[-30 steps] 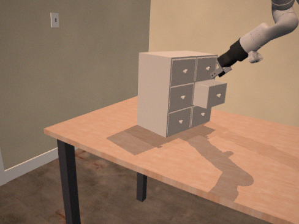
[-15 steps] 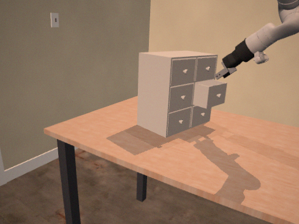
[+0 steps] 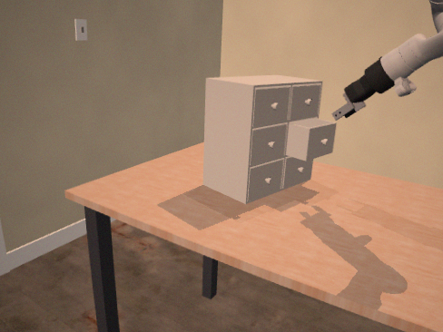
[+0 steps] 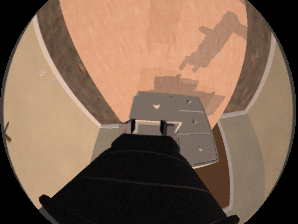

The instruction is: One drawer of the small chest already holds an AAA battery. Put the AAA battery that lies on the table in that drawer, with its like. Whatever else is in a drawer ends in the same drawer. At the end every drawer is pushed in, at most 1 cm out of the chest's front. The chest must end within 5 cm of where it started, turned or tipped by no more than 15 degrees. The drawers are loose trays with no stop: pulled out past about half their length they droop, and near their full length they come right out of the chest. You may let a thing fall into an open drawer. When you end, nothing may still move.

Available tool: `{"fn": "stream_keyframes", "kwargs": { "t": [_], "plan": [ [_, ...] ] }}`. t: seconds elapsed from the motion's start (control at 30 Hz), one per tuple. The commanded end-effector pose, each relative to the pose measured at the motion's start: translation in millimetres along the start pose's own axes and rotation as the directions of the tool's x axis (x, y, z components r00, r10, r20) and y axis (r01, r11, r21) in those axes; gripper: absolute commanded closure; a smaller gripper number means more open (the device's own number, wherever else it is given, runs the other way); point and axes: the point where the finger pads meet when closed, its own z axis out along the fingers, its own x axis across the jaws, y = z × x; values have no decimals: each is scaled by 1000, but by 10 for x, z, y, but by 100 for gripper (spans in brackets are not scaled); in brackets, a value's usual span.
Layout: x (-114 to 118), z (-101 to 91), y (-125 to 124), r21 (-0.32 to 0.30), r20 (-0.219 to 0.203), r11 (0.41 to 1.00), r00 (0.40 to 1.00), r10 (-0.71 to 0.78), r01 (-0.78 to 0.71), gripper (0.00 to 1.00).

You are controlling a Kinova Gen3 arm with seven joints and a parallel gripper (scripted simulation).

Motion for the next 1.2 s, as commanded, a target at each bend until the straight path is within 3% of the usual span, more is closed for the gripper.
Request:
{"fn": "stream_keyframes", "kwargs": {
  "t": [0.0, 0.63, 1.17],
  "plan": [
    [-34, -112, -43, -8, 9, 1000, 1000, 12, -12, 0],
    [-27, -502, -331, -8, 9, 1000, 1000, 12, -12, 0],
    [-26, -580, -389, -8, 9, 1000, 1000, 12, -12, 0]
  ]
}}
